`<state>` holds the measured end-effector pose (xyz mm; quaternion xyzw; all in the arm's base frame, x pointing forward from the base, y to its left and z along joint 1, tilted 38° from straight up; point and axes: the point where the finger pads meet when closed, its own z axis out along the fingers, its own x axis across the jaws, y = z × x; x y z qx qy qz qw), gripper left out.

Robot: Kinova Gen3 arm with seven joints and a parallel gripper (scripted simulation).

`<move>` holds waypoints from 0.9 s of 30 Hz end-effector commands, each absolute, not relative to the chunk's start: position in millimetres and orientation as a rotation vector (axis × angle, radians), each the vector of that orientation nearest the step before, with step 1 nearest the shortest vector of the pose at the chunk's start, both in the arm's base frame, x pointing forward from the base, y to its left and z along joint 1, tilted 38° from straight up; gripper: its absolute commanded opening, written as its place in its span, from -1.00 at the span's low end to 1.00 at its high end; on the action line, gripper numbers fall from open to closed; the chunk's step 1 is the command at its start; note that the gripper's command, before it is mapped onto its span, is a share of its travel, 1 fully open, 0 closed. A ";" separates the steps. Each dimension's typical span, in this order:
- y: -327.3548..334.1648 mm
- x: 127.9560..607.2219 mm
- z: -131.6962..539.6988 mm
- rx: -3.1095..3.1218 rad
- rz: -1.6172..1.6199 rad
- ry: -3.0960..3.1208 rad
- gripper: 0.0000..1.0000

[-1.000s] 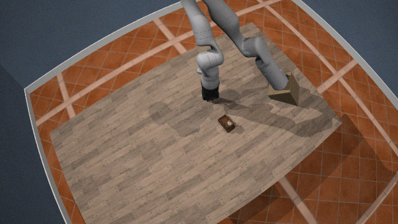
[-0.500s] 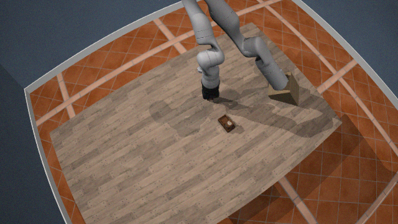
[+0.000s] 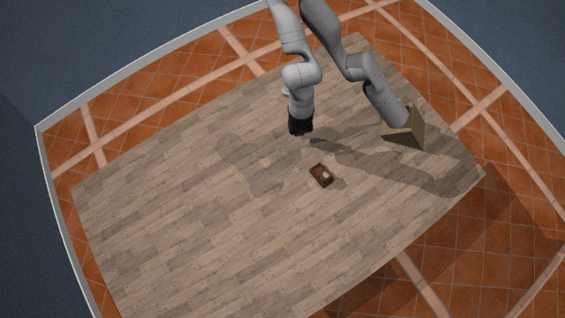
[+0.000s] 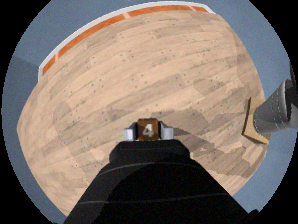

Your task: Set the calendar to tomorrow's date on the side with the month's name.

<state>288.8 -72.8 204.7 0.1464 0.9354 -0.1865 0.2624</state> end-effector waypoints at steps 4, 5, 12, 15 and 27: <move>-60.1 286.3 221.2 0.388 -0.469 2.518 0.20; -60.1 286.3 221.2 0.388 -0.469 2.518 0.20; -50.5 275.5 239.9 0.388 -0.469 2.518 0.20; -47.4 272.0 245.9 0.388 -0.469 2.518 0.20; -43.2 267.2 254.2 0.388 -0.469 2.518 0.20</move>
